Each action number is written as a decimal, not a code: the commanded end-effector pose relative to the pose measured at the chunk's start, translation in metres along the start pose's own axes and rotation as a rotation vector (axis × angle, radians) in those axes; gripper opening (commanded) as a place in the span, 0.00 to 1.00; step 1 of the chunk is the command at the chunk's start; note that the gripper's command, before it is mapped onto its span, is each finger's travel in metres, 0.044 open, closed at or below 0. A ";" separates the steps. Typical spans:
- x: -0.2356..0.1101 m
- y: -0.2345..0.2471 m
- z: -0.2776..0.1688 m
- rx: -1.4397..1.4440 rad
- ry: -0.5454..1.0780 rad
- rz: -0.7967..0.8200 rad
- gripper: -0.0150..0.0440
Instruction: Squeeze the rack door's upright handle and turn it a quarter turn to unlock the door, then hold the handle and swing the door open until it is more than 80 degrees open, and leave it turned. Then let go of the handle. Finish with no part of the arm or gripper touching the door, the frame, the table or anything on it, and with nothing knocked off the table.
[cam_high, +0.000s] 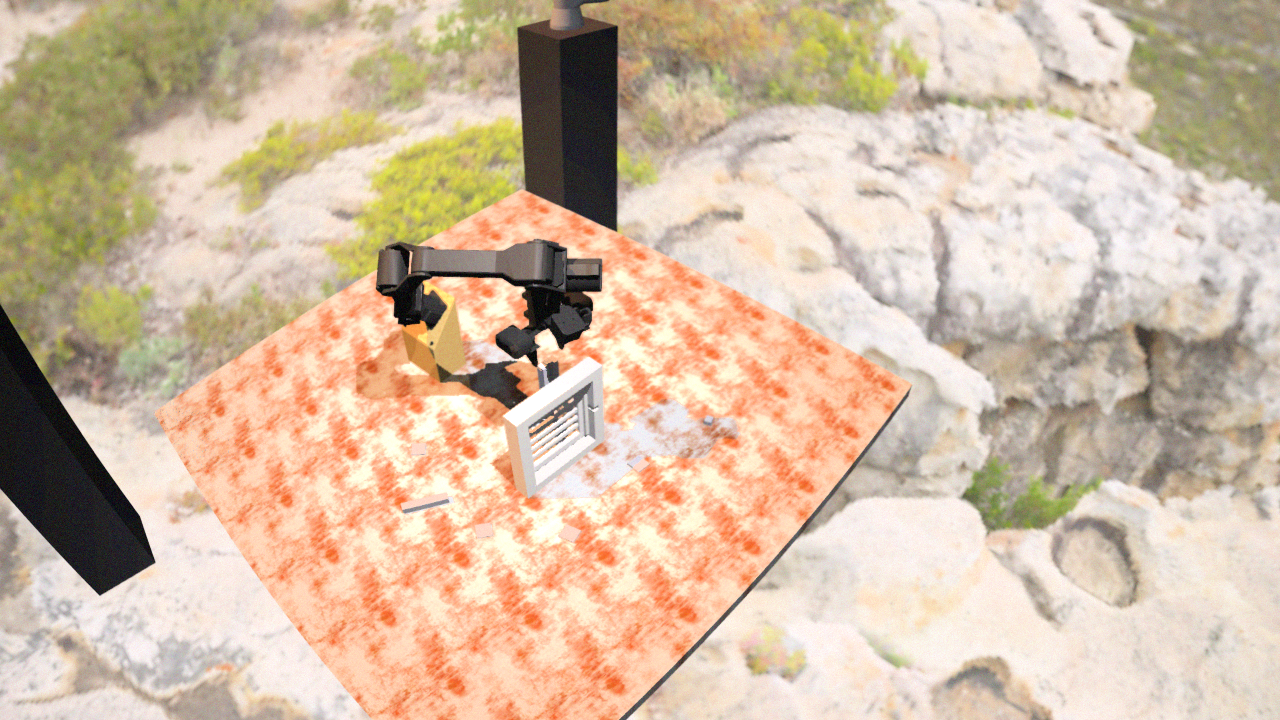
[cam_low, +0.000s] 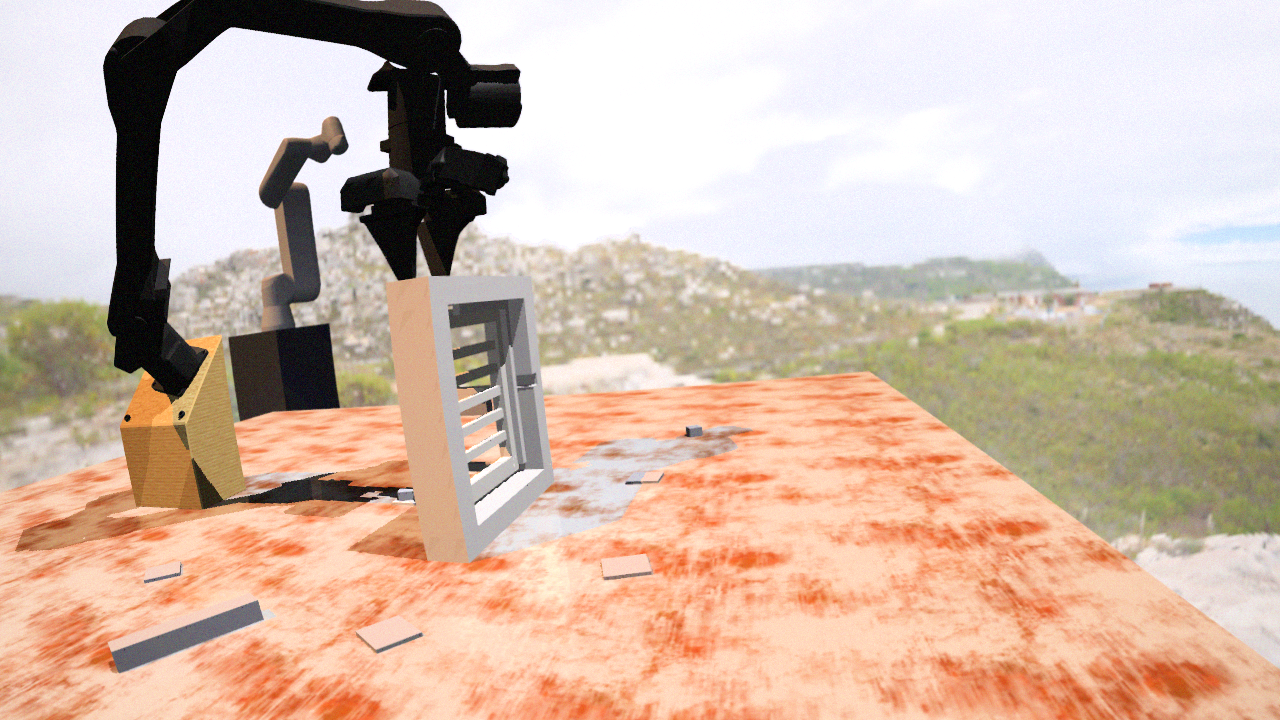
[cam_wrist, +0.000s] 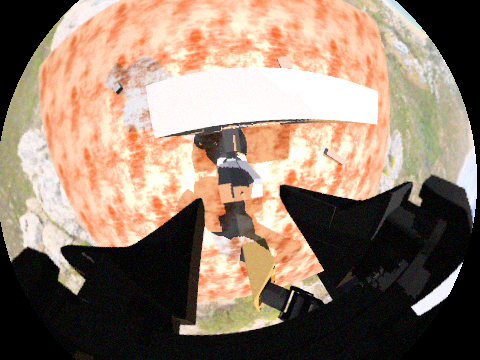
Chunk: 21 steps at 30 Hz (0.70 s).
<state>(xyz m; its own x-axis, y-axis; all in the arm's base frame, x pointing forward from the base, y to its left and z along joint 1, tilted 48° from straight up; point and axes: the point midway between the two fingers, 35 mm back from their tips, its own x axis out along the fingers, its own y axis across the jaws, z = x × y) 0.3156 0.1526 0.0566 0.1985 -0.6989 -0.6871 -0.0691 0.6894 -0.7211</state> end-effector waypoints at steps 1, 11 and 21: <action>0.007 0.000 0.000 -0.008 -0.002 -0.007 0.76; 0.024 0.000 0.000 -0.008 -0.003 -0.007 0.76; 0.040 -0.001 0.000 -0.008 -0.003 -0.008 0.76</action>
<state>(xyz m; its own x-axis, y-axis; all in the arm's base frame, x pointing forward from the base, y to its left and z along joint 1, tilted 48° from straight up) 0.3232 0.1285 0.0328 0.1986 -0.7000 -0.6859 -0.0694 0.6881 -0.7223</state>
